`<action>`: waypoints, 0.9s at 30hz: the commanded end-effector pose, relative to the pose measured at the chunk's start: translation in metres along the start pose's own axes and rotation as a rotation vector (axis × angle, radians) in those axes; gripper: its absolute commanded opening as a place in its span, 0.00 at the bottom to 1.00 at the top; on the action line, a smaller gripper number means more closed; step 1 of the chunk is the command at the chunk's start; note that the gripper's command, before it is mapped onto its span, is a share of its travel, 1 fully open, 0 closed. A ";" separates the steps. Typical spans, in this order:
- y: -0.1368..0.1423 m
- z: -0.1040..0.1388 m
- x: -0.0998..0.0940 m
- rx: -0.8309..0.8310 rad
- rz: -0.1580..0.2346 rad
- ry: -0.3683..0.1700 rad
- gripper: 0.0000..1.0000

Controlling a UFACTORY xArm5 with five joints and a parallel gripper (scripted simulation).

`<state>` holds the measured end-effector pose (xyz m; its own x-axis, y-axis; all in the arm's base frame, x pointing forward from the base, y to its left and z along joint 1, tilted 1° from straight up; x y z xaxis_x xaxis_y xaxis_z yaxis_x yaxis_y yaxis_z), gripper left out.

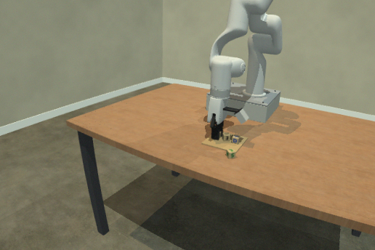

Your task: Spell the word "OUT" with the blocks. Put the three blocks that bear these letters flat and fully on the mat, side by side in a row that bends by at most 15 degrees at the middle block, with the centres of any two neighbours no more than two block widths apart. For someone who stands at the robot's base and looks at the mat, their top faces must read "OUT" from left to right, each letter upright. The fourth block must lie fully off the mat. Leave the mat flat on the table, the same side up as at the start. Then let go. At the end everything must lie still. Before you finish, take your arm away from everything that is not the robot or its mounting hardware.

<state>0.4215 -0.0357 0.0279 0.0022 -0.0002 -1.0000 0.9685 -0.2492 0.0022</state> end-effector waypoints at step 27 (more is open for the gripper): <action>0.001 0.000 -0.041 0.000 0.003 0.001 0.21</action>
<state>0.4215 -0.0358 0.0515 0.0017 -0.0002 -1.0000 0.9685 -0.2492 0.0017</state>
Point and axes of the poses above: the point where the finger pads meet when closed, its own x axis out along the fingers, its own y axis across the jaws, z = x × y, the point moved 9 cm from there along -x, back along the fingers, and after that the axes turned 15 degrees about x, right-handed, at the moved point
